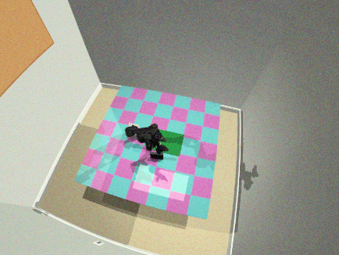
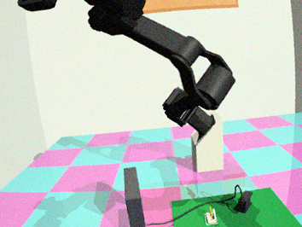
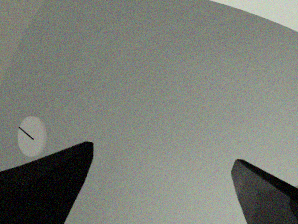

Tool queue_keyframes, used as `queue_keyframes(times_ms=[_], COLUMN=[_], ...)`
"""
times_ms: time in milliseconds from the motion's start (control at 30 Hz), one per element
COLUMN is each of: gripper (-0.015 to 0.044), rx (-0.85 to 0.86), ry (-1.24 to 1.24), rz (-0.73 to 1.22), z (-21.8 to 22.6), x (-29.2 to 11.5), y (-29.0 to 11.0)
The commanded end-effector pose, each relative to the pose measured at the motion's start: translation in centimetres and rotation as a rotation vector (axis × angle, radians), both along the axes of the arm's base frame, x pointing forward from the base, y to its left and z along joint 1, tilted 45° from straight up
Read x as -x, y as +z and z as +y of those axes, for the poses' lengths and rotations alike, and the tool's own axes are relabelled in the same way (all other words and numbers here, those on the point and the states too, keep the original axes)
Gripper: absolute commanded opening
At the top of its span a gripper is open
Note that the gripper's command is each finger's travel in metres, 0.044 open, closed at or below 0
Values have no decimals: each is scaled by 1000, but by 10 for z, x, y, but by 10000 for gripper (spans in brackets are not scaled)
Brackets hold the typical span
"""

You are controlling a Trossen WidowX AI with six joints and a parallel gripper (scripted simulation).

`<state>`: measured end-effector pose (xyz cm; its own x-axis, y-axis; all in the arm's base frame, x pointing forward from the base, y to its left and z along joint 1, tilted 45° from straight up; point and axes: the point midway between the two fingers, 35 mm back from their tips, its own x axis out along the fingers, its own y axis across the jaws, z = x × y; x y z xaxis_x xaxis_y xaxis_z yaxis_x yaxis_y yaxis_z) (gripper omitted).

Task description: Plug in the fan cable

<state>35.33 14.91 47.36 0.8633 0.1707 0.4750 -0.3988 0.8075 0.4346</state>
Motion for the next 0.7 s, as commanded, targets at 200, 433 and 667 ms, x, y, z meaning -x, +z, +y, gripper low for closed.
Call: queue_keyframes(times_ms=[200,433,667], gripper=[440,440,440], rx=[-61,-345,-616], ry=[66,394,738], rz=[-38,-200,-319], z=[8,25,15], x=[16,98,180], y=[14,76,123])
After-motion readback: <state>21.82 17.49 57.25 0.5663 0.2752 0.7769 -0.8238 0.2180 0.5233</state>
